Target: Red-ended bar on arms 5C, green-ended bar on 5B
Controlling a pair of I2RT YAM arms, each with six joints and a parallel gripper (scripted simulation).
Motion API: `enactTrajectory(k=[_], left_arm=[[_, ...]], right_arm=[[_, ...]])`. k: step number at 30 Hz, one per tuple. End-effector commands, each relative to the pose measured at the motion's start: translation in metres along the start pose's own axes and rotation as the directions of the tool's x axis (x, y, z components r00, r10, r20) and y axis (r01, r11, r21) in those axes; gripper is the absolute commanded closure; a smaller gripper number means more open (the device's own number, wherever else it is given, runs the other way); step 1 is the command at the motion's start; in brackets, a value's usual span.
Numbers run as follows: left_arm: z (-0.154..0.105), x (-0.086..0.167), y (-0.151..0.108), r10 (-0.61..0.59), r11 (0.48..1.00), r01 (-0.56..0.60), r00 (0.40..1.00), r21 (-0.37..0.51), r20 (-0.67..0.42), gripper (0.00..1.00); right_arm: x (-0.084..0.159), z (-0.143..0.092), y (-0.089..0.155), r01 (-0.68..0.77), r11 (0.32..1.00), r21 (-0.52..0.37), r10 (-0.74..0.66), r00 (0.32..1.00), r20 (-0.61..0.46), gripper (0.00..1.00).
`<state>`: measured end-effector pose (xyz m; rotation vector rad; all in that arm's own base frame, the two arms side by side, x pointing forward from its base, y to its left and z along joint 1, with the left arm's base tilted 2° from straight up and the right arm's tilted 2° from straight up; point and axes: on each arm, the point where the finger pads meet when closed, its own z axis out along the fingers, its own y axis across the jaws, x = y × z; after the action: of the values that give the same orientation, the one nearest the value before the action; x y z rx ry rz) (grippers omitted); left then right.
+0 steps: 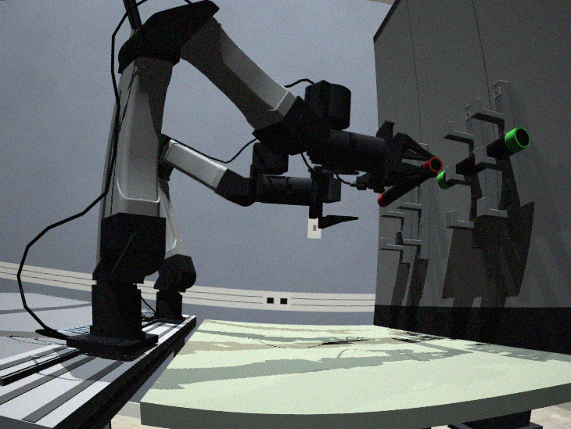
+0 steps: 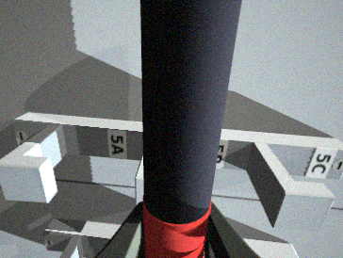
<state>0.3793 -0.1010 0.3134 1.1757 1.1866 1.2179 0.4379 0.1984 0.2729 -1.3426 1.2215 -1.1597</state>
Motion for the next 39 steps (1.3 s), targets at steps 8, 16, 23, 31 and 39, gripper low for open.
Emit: enactTrajectory(k=[8,16,23,31,39], left_arm=[[-0.005,0.002,-0.002,-0.009,1.0,0.009,1.0,0.001,0.008,0.0],[-0.005,0.002,-0.002,-0.009,1.0,0.009,1.0,0.001,0.008,0.0],[-0.005,0.002,-0.002,-0.009,1.0,0.009,1.0,0.001,0.008,0.0],[-0.005,0.002,-0.002,-0.009,1.0,0.009,1.0,0.001,0.008,0.0],[-0.005,0.002,-0.002,-0.009,1.0,0.009,1.0,0.001,0.008,0.0]], right_arm=[[0.006,0.001,-0.014,-0.064,0.995,0.072,0.064,0.998,-0.002,1.0],[0.006,0.002,-0.009,-0.064,0.995,0.072,0.064,0.998,-0.002,1.0],[0.005,0.002,-0.006,-0.064,0.995,0.072,0.064,0.998,-0.002,1.0],[0.005,0.003,0.0,-0.064,0.995,0.072,0.064,0.998,-0.002,1.0],[0.014,0.003,-0.003,-0.064,0.995,0.072,0.064,0.998,-0.002,1.0]])
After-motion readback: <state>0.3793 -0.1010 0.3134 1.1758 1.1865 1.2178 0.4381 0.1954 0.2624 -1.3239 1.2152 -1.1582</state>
